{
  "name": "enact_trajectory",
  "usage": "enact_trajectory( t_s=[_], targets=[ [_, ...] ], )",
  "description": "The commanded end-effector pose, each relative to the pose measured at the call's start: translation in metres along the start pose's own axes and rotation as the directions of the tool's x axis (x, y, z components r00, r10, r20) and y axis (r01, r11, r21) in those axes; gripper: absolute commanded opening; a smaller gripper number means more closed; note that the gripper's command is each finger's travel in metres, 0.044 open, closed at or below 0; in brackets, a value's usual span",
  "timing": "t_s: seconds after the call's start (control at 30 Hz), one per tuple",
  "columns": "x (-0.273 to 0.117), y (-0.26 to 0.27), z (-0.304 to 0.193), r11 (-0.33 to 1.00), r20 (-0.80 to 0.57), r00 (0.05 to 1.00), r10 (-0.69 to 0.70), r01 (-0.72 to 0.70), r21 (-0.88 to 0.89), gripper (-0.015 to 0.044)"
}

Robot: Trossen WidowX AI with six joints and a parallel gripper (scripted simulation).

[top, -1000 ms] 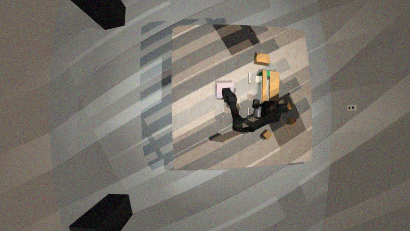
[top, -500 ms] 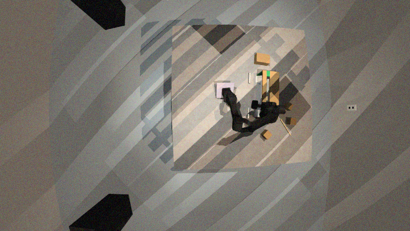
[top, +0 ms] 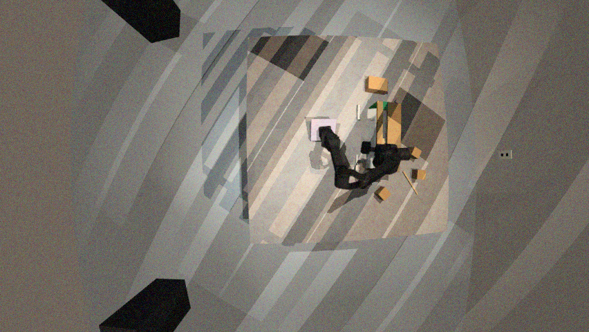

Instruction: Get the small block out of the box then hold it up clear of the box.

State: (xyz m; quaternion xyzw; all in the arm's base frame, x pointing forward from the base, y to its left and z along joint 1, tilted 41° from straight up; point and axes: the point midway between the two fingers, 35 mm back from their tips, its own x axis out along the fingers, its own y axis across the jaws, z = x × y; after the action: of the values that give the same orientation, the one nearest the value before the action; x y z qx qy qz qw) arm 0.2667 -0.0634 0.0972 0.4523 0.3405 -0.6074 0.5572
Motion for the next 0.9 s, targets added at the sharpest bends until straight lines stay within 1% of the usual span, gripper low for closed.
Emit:
enact_trajectory(
  t_s=[0.0, 0.77, 0.87],
  targets=[
    [0.007, -0.001, -0.011, 1.000, 0.002, 1.000, -0.010, 0.010, -0.002, 0.0400],
    [0.025, -0.002, -0.064, 1.000, 0.000, 1.000, -0.010, 0.010, -0.002, 0.0400],
    [0.024, -0.001, -0.059, 1.000, 0.000, 1.000, -0.010, 0.010, -0.002, 0.0400]
  ],
)
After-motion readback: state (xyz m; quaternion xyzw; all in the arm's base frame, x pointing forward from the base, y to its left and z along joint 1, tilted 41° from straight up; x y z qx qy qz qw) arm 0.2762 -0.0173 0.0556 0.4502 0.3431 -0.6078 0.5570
